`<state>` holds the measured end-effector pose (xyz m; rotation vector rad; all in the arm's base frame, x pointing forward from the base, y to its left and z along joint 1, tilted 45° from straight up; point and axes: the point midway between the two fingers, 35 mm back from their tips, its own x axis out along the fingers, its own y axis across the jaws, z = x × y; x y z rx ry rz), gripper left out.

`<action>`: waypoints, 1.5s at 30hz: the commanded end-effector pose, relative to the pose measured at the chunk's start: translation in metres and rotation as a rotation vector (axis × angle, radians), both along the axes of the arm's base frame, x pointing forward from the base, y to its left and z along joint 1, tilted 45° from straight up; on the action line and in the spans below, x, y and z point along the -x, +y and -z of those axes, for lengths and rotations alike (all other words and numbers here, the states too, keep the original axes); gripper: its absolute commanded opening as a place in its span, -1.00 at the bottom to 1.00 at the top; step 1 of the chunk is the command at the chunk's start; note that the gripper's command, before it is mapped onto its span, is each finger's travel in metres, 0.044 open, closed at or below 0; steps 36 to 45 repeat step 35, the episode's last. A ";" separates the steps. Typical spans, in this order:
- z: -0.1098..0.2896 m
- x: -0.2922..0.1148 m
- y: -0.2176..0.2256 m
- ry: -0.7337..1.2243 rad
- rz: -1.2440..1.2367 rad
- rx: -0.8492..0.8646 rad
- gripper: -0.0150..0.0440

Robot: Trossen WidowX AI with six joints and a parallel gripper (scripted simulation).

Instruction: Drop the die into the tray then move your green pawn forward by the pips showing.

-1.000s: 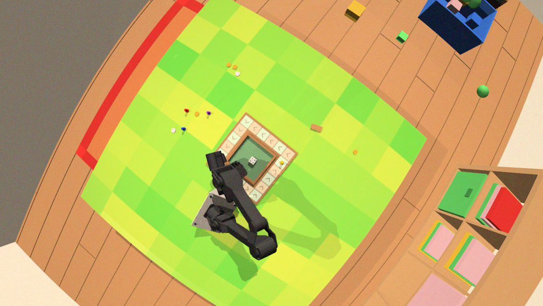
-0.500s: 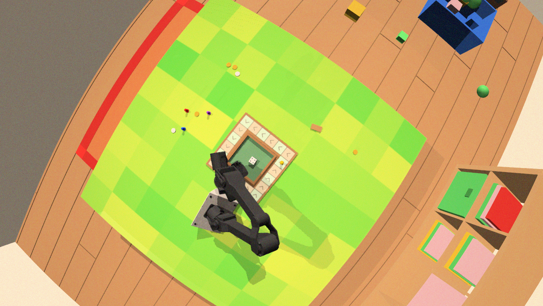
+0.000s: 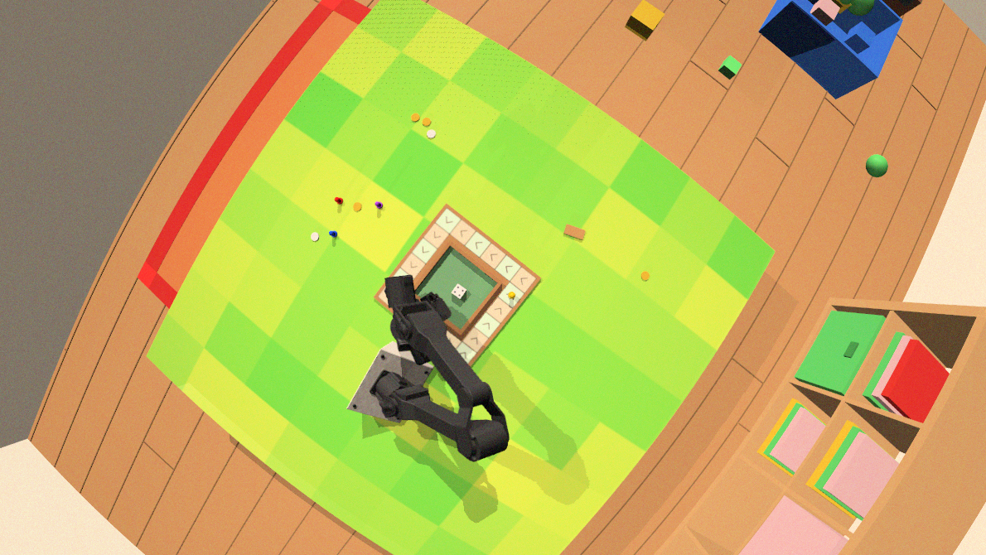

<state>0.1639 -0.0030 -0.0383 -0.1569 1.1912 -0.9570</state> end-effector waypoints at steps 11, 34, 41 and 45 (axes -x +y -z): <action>-0.036 0.002 0.036 0.004 -0.002 0.003 1.00; -0.101 -0.003 0.073 0.327 -0.339 0.023 1.00; -0.101 -0.003 0.073 0.327 -0.339 0.023 1.00; -0.101 -0.003 0.073 0.327 -0.339 0.023 1.00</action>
